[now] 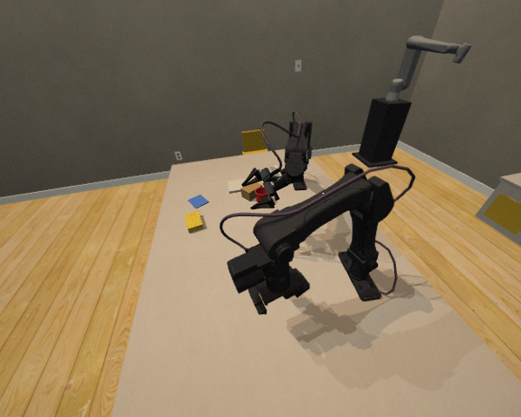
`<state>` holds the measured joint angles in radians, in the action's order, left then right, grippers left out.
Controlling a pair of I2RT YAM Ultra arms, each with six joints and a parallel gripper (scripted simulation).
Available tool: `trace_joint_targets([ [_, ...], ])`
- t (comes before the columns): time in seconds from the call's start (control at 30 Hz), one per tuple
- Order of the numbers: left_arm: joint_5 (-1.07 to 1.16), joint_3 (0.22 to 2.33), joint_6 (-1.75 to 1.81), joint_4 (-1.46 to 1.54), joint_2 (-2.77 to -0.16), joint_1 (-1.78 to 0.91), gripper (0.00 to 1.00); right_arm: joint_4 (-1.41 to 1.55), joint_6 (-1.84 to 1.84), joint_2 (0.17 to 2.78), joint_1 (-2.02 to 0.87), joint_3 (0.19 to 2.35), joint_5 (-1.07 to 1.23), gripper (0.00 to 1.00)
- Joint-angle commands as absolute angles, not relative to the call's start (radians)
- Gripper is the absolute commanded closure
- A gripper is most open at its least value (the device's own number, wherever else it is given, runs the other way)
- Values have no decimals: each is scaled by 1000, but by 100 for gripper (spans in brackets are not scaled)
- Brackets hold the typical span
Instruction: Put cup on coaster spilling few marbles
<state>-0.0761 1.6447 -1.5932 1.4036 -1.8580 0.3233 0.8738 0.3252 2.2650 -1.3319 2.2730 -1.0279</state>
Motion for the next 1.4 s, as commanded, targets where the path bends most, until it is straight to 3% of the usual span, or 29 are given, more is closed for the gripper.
trace_joint_targets([
  [0.0,-68,1663,-1594,1407,-1834,323,0,864,329,2234,-1332,2291,-1043,0],
  [0.77,-76,1649,-1593,1403,-1852,323,0,841,370,2218,-1323,2223,-980,0],
  [1.1,-68,1618,-1468,1317,-1811,273,0,824,444,2052,-1297,1972,-849,0],
  [1.37,-45,1469,-1203,1147,-1621,20,0,737,442,1772,-1241,1577,-705,0],
])
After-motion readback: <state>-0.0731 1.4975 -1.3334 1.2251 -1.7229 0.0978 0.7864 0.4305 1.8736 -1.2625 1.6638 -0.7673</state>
